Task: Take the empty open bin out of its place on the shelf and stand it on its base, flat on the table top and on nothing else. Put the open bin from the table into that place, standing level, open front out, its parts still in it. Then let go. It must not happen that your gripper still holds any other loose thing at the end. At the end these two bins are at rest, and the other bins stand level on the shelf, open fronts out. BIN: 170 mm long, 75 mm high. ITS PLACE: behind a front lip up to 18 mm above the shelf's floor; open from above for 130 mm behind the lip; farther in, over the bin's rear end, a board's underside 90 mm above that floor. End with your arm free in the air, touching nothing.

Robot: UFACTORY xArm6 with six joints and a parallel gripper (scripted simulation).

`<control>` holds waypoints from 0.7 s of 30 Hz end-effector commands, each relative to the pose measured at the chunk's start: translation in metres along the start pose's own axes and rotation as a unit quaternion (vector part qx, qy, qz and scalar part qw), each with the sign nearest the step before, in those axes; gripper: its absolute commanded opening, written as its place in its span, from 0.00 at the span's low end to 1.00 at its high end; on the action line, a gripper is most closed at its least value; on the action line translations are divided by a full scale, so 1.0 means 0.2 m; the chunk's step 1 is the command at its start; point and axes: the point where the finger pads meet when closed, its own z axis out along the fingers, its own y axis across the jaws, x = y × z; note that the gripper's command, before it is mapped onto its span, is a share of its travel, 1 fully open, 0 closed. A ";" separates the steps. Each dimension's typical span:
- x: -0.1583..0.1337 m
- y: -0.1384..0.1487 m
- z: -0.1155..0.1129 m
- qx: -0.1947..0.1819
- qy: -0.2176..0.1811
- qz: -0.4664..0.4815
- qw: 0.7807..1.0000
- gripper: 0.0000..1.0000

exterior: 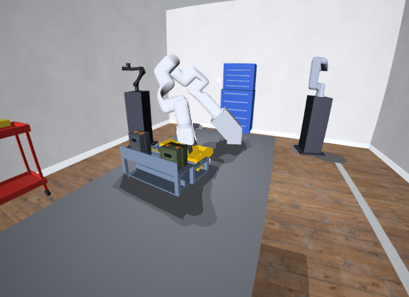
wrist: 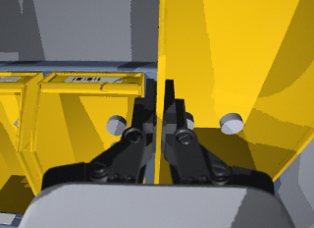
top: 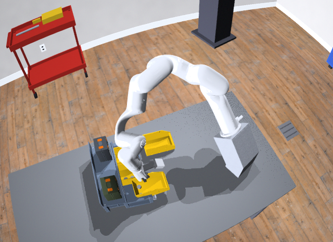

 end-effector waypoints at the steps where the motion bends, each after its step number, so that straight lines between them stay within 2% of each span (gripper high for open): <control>1: -0.02 0.00 -0.01 -0.001 -0.002 0.000 1.000 0.00; 21: -0.05 0.00 -0.02 -0.001 -0.002 0.000 1.000 0.00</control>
